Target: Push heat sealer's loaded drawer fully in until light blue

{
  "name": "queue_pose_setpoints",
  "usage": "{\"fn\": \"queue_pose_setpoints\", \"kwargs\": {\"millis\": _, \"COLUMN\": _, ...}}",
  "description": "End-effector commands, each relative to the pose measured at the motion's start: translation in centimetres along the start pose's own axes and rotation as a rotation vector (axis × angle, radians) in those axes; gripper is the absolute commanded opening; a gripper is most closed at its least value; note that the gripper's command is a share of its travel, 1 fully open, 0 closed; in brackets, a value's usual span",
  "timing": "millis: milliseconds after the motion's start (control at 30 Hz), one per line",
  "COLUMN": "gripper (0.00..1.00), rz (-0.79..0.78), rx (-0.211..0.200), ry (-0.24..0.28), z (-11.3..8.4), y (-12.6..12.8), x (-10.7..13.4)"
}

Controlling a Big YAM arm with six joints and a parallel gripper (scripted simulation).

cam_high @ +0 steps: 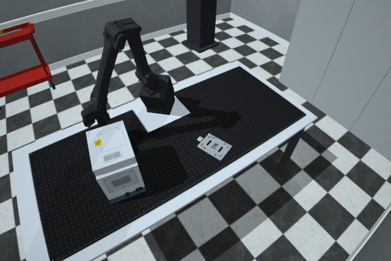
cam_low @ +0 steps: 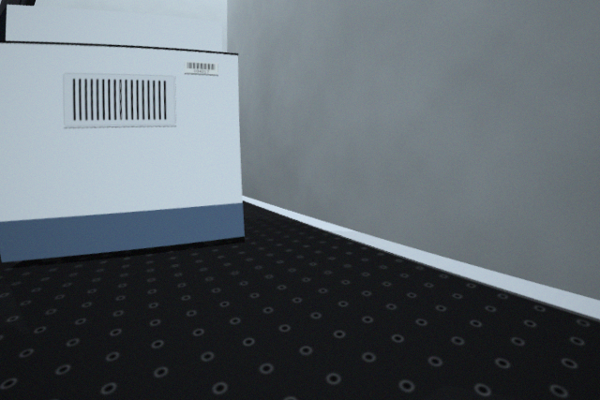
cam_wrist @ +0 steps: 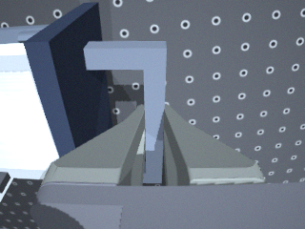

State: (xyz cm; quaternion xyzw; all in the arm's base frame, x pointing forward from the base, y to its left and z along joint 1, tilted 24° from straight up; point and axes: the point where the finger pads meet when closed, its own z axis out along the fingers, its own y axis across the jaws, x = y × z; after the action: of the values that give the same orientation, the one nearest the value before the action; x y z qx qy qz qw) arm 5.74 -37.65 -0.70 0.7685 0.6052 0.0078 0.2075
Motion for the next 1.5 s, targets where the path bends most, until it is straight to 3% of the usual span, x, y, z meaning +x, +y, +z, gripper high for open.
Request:
{"fn": "queue_pose_setpoints", "kwargs": {"millis": 0, "gripper": 0.00, "rz": 0.007, "rx": 0.002, "ry": 0.016, "z": 0.4, "y": 0.3, "x": 0.4}}
{"fn": "queue_pose_setpoints", "kwargs": {"millis": 100, "gripper": 0.00, "rz": 0.007, "rx": 0.002, "ry": 0.016, "z": 0.4, "y": 0.3, "x": 0.4}}
{"fn": "queue_pose_setpoints", "kwargs": {"millis": 133, "gripper": 0.45, "rz": 0.007, "rx": 0.002, "ry": 0.016, "z": 0.4, "y": 0.3, "x": 0.4}}
{"fn": "queue_pose_setpoints", "kwargs": {"millis": 200, "gripper": 0.45, "rz": 0.000, "rx": -0.003, "ry": -0.009, "z": -0.1, "y": 0.3, "x": -0.5}}
{"fn": "queue_pose_setpoints", "kwargs": {"millis": 733, "gripper": 0.45, "rz": 0.000, "rx": -0.003, "ry": -0.009, "z": -0.1, "y": 0.3, "x": -0.5}}
{"fn": "queue_pose_setpoints", "kwargs": {"millis": 1467, "gripper": 0.45, "rz": -0.006, "rx": -0.008, "ry": -0.036, "z": -4.5, "y": 0.4, "x": -1.8}}
